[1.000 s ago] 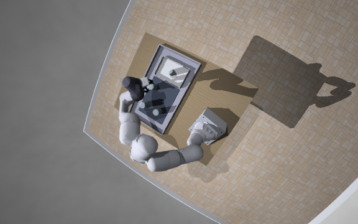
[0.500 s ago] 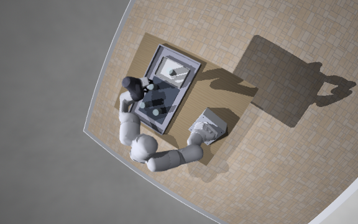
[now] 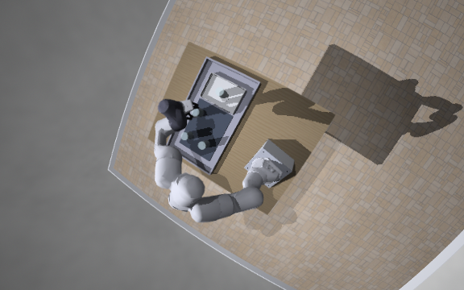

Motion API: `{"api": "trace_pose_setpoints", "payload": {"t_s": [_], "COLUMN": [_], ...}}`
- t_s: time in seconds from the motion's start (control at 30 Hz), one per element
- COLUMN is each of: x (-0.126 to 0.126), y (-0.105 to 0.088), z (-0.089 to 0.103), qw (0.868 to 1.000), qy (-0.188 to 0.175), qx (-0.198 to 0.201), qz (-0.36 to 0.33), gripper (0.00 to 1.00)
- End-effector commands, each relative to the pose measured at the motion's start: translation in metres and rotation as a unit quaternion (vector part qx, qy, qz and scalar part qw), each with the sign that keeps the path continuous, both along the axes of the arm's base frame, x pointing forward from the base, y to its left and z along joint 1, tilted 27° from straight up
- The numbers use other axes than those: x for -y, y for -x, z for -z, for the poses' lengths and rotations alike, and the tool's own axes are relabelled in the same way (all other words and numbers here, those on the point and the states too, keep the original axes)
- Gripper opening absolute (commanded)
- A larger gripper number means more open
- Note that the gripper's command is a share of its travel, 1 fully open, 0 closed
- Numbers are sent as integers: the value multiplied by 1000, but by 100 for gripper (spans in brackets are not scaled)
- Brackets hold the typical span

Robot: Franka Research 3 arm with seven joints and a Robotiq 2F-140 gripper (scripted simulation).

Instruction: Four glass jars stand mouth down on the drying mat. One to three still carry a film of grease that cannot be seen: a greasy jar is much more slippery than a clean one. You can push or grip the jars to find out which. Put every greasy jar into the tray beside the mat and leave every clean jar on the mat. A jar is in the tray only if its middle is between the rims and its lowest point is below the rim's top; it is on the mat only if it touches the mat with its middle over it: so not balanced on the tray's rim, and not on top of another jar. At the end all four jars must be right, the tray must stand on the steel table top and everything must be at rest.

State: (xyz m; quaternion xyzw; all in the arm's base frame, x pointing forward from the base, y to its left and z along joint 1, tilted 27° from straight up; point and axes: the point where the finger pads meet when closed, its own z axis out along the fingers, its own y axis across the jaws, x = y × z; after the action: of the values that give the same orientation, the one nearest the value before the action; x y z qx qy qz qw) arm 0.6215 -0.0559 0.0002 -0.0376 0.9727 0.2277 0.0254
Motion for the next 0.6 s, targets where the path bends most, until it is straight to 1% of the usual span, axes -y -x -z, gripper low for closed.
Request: {"api": "trace_pose_setpoints", "payload": {"t_s": [0.0,0.47,0.5,0.57], "x": [0,0,0,0], "y": [-1,-1,-1,-1], "z": [1,1,1,1], "qw": [1000,1000,1000,1000], "qy": [0,0,0,0], "qx": [2,2,2,2], "qz": [-1,-1,-1,-1], "gripper": [33,33,0,0]}}
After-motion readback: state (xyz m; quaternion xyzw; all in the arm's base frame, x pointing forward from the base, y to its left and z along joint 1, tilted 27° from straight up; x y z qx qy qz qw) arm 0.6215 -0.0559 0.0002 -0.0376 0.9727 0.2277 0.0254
